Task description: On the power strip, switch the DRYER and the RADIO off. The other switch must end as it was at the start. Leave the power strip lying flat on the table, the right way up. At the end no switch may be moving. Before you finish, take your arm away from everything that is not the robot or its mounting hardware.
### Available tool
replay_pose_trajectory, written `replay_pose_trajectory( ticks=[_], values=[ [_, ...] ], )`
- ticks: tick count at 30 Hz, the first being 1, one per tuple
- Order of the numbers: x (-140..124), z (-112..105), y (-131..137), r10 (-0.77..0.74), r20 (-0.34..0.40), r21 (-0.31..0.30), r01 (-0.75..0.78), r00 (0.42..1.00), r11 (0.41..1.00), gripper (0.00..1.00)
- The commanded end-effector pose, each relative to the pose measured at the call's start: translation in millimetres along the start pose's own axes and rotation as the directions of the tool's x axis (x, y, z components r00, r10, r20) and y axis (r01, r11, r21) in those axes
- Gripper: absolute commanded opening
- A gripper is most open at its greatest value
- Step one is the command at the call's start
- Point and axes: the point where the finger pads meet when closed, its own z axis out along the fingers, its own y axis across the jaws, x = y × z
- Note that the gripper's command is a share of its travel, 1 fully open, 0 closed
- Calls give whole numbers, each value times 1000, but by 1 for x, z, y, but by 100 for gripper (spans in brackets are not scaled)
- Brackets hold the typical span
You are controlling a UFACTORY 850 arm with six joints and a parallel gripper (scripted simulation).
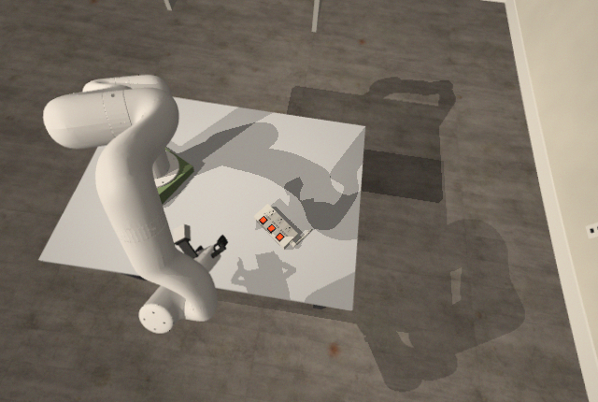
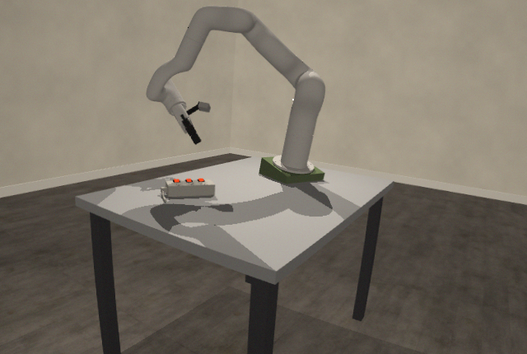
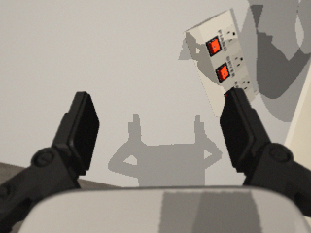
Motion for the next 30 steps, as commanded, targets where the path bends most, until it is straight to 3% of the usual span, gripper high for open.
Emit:
replay_pose_trajectory(
  ticks=[1,3,6,8,13,16,19,24,30],
  values=[
    [-29,31,39,169,19,44,-170,985,985,100],
    [-29,31,39,169,19,44,-170,985,985,100],
    [-45,57,66,278,40,63,-280,960,958,100],
    [-45,57,66,278,40,63,-280,960,958,100],
    [-61,92,100,411,73,79,-416,909,906,100],
    [-61,92,100,411,73,79,-416,909,906,100],
    [-70,121,126,504,100,84,-512,858,855,100],
    [-76,144,145,573,122,83,-584,810,808,100],
    [-78,152,152,595,129,82,-606,793,791,100]
  ],
)
